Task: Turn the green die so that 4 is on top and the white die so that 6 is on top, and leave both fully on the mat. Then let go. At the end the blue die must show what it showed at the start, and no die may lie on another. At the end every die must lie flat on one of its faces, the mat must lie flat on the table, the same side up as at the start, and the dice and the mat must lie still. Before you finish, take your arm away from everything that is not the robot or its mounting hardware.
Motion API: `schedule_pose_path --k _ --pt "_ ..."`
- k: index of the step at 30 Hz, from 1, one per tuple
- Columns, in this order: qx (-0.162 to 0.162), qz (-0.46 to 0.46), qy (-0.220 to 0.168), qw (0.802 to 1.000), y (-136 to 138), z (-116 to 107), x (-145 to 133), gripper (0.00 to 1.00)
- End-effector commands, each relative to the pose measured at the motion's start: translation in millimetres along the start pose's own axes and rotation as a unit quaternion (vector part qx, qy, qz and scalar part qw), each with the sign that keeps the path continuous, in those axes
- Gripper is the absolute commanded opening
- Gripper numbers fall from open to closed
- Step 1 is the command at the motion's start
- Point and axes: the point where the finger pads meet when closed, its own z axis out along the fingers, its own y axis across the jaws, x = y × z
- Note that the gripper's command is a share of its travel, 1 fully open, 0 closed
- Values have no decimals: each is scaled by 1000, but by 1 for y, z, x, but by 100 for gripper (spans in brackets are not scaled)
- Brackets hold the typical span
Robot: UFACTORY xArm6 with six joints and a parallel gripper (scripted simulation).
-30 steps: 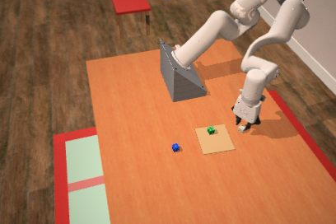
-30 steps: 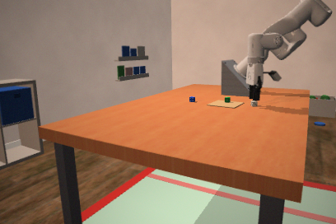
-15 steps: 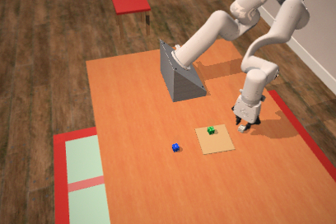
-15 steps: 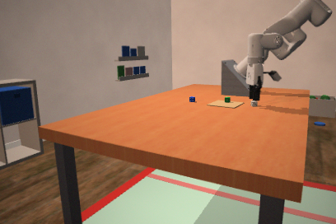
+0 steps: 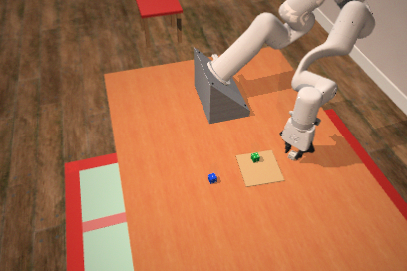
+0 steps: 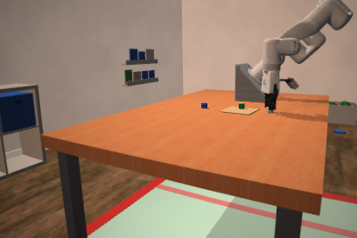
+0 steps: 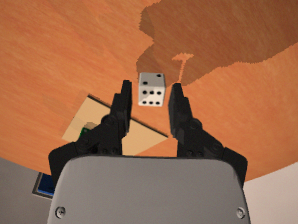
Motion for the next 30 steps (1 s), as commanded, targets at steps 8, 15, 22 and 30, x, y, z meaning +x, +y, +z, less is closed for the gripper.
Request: schedule_pose_path --k 8,15,22,30 --pt "-1 0 -1 1000 1 14 -1 42" --pt "-1 0 -1 1000 1 15 -1 42" --pt "-1 0 -1 1000 1 15 -1 42" --pt "-1 0 -1 1000 1 15 -1 42"
